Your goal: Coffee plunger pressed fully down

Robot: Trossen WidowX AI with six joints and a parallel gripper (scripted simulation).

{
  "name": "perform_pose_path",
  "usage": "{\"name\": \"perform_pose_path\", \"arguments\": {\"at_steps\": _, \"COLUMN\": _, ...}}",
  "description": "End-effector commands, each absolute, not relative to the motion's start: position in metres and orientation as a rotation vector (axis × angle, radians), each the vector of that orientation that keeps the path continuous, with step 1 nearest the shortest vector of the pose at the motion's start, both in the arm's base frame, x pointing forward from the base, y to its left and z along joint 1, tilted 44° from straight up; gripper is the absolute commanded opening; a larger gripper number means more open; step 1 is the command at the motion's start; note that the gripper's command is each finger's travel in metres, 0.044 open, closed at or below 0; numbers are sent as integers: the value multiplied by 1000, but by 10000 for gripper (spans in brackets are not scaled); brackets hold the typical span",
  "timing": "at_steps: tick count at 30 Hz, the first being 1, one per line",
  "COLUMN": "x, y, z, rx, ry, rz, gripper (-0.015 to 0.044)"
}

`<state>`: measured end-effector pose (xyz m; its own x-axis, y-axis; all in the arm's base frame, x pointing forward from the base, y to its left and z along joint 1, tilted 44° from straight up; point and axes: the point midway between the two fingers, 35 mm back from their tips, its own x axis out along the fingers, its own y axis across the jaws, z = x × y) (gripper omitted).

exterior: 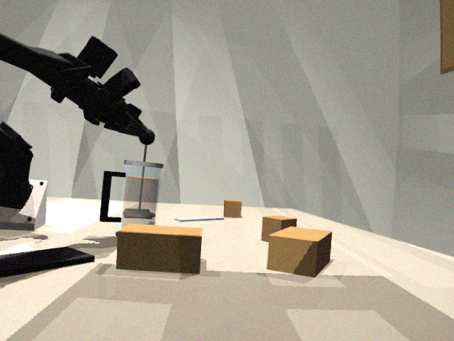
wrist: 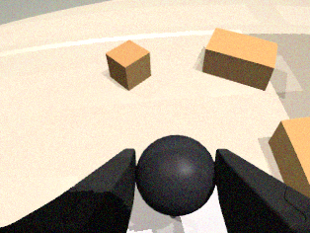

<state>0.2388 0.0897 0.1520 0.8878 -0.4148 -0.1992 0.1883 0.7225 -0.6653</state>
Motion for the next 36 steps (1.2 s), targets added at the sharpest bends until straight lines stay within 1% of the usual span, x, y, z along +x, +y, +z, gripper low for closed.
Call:
{"name": "perform_pose_path", "arguments": {"at_steps": 1, "x": 239, "y": 83, "z": 141, "rx": -692, "ry": 366, "rz": -327, "gripper": 125}}
{"name": "perform_pose_path", "arguments": {"at_steps": 9, "x": 242, "y": 74, "z": 138, "rx": -697, "ry": 354, "rz": -329, "gripper": 125}}
{"name": "perform_pose_path", "arguments": {"at_steps": 36, "x": 245, "y": 77, "z": 143, "rx": -683, "ry": 341, "rz": -327, "gripper": 125}}
